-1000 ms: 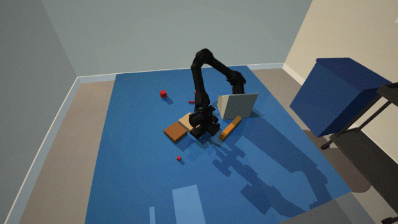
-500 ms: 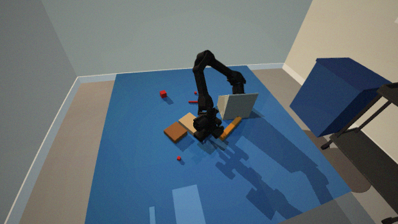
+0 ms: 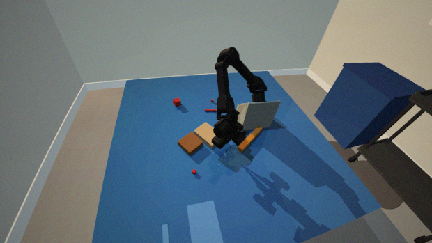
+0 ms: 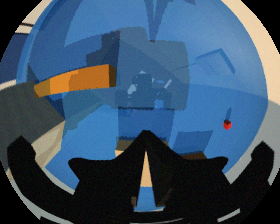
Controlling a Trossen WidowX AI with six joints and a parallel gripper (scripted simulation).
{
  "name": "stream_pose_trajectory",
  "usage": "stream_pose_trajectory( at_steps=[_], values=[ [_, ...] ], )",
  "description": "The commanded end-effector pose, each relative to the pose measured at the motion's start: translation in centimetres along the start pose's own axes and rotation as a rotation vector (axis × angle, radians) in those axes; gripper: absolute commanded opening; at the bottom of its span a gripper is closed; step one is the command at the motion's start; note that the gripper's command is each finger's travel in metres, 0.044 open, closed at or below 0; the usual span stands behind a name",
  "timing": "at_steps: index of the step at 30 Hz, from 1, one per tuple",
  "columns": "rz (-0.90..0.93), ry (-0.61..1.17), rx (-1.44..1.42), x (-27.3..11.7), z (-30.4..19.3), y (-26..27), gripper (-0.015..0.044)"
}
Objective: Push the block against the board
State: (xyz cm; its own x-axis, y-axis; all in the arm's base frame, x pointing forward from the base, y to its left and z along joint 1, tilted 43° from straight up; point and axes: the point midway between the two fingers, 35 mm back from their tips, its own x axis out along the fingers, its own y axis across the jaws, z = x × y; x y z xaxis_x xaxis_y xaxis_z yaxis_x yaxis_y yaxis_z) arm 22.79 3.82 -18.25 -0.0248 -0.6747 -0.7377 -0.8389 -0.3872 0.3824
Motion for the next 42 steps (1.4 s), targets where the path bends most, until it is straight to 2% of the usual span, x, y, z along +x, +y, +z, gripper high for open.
stream_pose_trajectory(
  at_steps=[1,21,42],
  values=[
    [0.0,0.0,0.006,0.0,-0.1,0.0,0.0],
    [-0.008,-0.022,0.659,-0.6,-7.3,1.8,0.0],
    [0.002,-0.004,1.378,-0.4,-14.4,6.3,0.0]
  ],
)
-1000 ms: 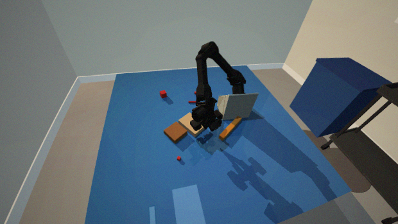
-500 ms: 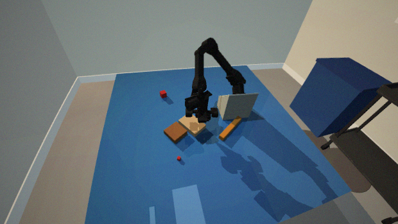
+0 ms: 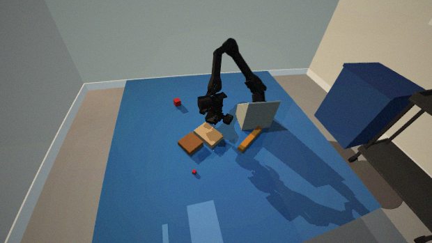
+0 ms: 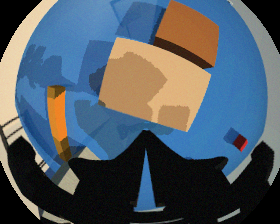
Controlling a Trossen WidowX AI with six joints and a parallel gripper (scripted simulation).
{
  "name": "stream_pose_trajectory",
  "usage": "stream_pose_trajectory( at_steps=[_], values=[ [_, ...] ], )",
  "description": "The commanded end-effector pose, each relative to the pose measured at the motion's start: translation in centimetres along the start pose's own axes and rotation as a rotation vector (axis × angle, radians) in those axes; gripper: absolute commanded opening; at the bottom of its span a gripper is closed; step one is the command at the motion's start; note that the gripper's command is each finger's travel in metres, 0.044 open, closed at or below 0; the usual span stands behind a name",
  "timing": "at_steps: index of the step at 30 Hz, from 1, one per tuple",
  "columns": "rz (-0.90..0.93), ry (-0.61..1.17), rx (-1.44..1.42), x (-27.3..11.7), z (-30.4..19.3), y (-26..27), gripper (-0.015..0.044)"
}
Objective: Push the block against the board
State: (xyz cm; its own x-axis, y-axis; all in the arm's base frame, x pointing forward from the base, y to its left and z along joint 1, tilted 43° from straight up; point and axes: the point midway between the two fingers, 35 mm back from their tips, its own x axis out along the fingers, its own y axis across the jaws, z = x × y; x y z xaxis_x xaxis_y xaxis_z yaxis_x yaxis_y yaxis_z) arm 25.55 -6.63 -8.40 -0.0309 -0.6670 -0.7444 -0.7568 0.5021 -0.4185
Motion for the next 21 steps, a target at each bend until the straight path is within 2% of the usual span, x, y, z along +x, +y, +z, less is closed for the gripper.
stream_pose_trajectory(
  at_steps=[1,6,11,16,21],
  values=[
    [-0.009,0.004,0.126,-0.1,-1.3,-0.8,0.0],
    [-0.014,0.012,0.274,0.0,-2.9,-1.6,0.0],
    [-0.014,0.012,0.28,0.3,-2.9,-1.7,0.0],
    [-0.016,0.015,0.279,5.3,-3.2,-1.7,0.0],
    [-0.016,0.016,0.279,5.5,-3.2,-1.6,0.0]
  ],
)
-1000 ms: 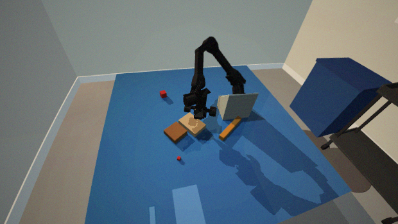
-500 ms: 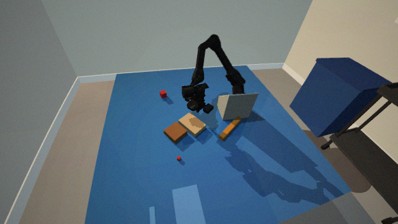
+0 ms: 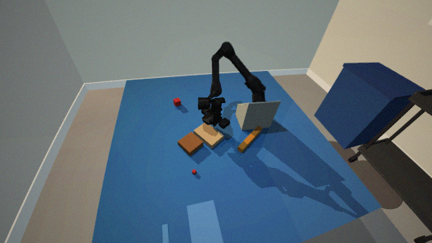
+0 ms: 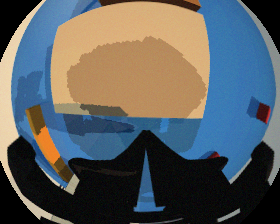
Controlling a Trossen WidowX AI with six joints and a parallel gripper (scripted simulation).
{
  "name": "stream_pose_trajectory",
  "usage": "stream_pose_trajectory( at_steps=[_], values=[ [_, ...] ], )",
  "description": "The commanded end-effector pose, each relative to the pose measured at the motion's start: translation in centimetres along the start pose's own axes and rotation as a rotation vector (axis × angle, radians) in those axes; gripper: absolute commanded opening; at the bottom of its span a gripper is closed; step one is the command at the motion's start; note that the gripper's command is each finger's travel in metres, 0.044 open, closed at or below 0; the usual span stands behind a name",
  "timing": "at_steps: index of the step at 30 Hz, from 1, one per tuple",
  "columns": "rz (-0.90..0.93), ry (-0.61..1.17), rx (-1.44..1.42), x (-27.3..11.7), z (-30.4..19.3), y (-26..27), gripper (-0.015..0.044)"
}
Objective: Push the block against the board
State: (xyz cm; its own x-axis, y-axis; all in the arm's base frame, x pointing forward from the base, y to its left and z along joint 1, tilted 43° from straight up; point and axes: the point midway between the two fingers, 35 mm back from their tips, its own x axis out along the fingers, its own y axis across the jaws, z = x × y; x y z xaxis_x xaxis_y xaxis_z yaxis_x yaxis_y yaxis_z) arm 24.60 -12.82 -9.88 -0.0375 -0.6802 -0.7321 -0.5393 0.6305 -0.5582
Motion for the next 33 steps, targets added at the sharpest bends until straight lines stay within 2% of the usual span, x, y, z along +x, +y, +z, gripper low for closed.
stream_pose_trajectory(
  at_steps=[1,33],
  values=[
    [-0.007,-0.002,-0.01,0.3,0.0,0.1,0.0],
    [-0.006,-0.004,-0.009,0.3,2.2,-0.1,0.0]
  ],
)
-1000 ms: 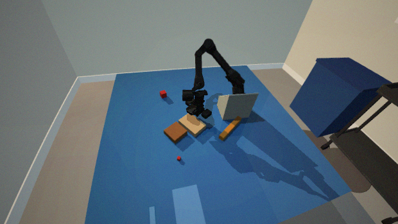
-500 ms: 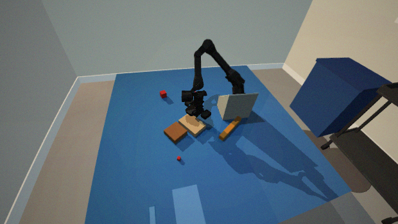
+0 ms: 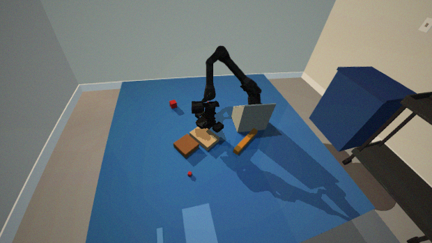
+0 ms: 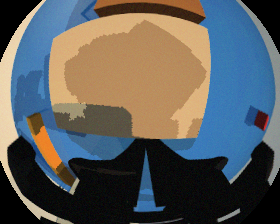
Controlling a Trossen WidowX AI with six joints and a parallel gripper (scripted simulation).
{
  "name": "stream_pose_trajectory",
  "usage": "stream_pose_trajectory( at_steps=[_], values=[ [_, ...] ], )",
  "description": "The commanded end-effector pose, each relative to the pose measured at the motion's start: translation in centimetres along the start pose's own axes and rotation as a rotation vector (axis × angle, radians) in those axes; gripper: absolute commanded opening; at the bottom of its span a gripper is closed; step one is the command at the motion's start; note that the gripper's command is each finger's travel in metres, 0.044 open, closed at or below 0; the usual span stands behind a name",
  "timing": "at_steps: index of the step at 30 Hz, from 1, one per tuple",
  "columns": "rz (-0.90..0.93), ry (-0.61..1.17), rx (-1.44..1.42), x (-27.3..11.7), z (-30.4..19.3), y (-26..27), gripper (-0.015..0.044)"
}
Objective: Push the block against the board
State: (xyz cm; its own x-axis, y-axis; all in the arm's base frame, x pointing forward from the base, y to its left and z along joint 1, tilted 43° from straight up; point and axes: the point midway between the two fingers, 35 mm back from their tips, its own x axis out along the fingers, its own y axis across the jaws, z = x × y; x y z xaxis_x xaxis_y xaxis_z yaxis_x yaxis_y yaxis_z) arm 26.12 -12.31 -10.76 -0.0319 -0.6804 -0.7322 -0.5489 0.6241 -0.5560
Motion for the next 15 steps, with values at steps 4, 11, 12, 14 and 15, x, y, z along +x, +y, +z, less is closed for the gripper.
stream_pose_trajectory(
  at_steps=[4,11,12,14,15],
  values=[
    [-0.002,0.0,0.002,0.05,0.69,-0.07,0.0],
    [-0.002,0.0,0.002,0.06,1.18,-0.1,0.0],
    [-0.002,0.0,0.002,0.06,1.25,-0.11,0.0],
    [-0.002,0.0,0.002,0.06,1.39,-0.11,0.0],
    [-0.002,0.0,0.002,0.06,1.46,-0.11,0.0]
  ],
)
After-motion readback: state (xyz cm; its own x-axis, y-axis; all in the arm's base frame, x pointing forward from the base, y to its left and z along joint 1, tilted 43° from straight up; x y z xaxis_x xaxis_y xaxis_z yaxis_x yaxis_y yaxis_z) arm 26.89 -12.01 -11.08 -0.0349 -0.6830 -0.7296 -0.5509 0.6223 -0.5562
